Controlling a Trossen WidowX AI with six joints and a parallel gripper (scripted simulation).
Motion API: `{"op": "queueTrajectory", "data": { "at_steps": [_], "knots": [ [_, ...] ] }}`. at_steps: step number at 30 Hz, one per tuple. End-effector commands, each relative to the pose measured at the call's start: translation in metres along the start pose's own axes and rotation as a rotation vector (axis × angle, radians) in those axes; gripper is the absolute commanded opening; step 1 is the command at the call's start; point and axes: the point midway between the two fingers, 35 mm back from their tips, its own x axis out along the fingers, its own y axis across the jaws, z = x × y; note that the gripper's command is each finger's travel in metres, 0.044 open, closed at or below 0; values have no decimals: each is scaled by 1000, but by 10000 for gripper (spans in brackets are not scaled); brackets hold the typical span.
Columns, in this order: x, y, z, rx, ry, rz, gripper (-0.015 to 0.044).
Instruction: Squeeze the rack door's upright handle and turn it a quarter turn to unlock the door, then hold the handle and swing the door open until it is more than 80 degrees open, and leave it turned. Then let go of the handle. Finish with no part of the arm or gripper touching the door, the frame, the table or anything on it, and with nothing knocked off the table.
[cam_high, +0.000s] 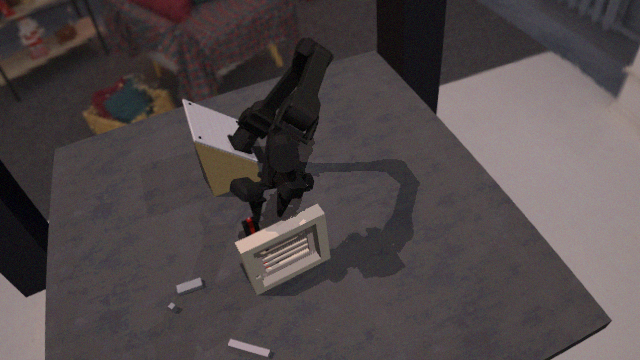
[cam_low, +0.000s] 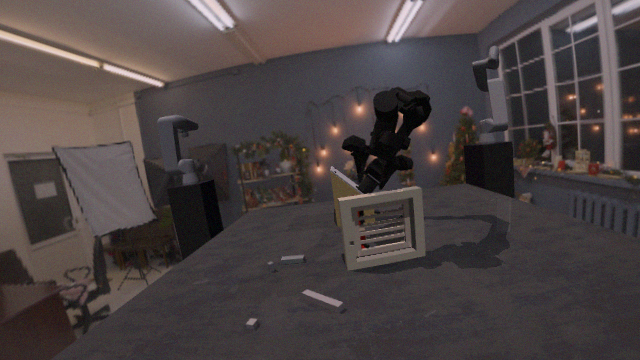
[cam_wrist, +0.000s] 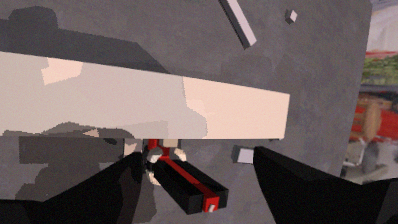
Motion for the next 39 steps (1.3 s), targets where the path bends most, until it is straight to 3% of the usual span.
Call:
{"op": "queueTrajectory", "data": {
  "at_steps": [1, 21, 39],
  "knots": [
    [4, -8, -8, 22, 45, 69, 285],
    [14, -35, -48, 189, 183, 439, 285],
    [33, -27, -51, 195, 184, 451, 285]
  ]
}}
